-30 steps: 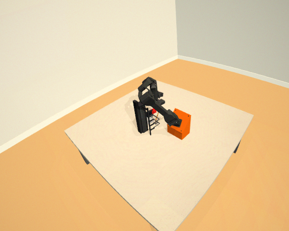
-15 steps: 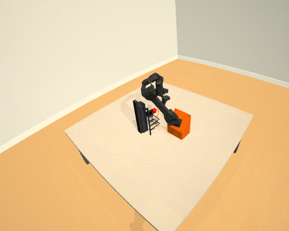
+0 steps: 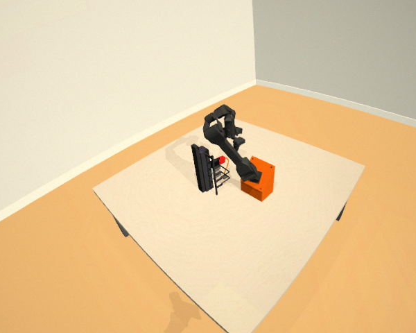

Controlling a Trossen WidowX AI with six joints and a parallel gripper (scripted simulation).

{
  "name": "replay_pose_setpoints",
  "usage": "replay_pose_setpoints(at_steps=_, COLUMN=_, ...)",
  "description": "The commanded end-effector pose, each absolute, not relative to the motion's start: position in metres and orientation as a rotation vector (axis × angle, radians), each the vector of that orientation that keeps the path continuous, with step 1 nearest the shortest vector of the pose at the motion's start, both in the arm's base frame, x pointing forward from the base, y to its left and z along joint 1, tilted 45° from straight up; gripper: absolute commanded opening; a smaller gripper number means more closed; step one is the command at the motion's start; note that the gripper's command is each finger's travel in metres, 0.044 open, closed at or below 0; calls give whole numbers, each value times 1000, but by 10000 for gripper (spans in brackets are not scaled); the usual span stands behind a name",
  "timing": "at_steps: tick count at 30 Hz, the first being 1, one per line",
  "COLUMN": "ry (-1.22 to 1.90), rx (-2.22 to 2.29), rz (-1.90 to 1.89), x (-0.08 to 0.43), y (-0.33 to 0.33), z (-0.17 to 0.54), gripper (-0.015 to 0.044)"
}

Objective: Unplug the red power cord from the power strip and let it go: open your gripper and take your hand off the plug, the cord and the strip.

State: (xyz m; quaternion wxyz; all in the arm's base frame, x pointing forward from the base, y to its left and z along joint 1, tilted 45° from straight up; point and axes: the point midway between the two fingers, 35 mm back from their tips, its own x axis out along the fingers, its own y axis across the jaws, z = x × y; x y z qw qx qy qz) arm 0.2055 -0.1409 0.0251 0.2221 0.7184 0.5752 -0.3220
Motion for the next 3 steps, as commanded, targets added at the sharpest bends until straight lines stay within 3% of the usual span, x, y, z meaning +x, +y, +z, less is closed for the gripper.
replay_pose_setpoints(at_steps=1, ry=1592, rx=1977, rz=-888, x=205, y=-141, z=25, gripper=440)
replay_pose_setpoints(at_steps=3, ry=1592, rx=1977, rz=-888, x=205, y=-141, z=25, gripper=440)
